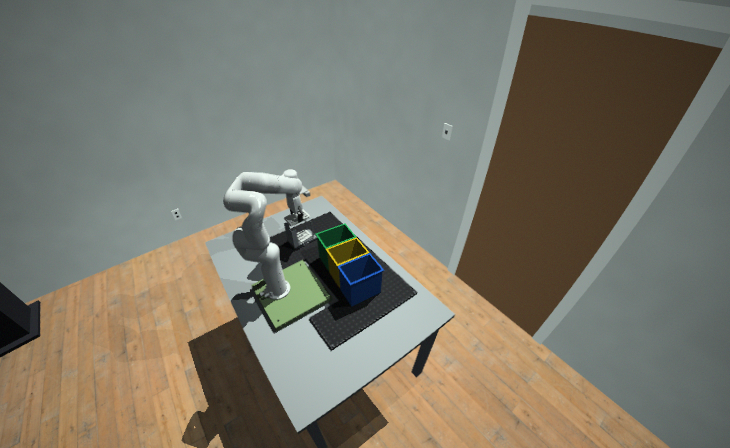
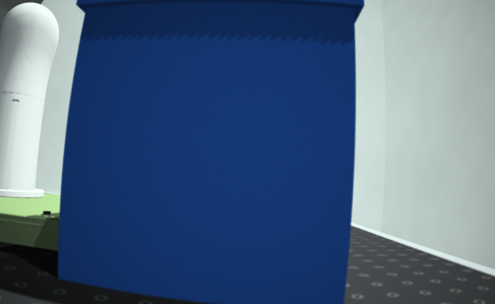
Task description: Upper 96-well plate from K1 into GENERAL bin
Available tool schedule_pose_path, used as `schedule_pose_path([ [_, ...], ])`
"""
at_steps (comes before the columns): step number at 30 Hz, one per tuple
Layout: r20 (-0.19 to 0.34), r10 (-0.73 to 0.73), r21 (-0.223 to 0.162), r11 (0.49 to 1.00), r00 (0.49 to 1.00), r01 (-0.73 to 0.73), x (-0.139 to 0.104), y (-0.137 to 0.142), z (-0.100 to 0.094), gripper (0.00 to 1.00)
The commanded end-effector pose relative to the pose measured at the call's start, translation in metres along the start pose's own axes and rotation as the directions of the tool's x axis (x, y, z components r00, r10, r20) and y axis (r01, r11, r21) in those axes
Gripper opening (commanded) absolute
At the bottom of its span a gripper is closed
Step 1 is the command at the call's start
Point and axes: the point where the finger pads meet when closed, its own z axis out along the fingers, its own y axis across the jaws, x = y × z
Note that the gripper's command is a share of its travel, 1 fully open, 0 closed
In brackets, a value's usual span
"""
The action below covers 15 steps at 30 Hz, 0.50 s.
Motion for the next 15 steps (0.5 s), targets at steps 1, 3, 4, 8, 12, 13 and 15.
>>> schedule_pose_path([
  [1,-0.003,0.0,0.003,1.0,1.0,0.0,0.001,-0.001,-0.009,0.0],
  [3,-0.003,0.0,0.003,1.0,1.0,0.0,0.001,-0.001,-0.012,0.0],
  [4,-0.003,0.0,0.003,1.0,1.0,0.0,0.001,-0.001,-0.014,0.0],
  [8,-0.003,0.0,0.003,1.0,1.0,0.0,0.001,-0.001,-0.017,0.0],
  [12,-0.003,0.0,0.003,1.0,1.0,0.0,0.001,-0.001,-0.024,0.0],
  [13,-0.003,0.0,0.003,1.0,1.0,0.0,0.001,0.0,-0.026,0.0],
  [15,-0.003,0.0,0.003,1.0,1.0,0.0,0.001,0.0,-0.029,0.0],
])
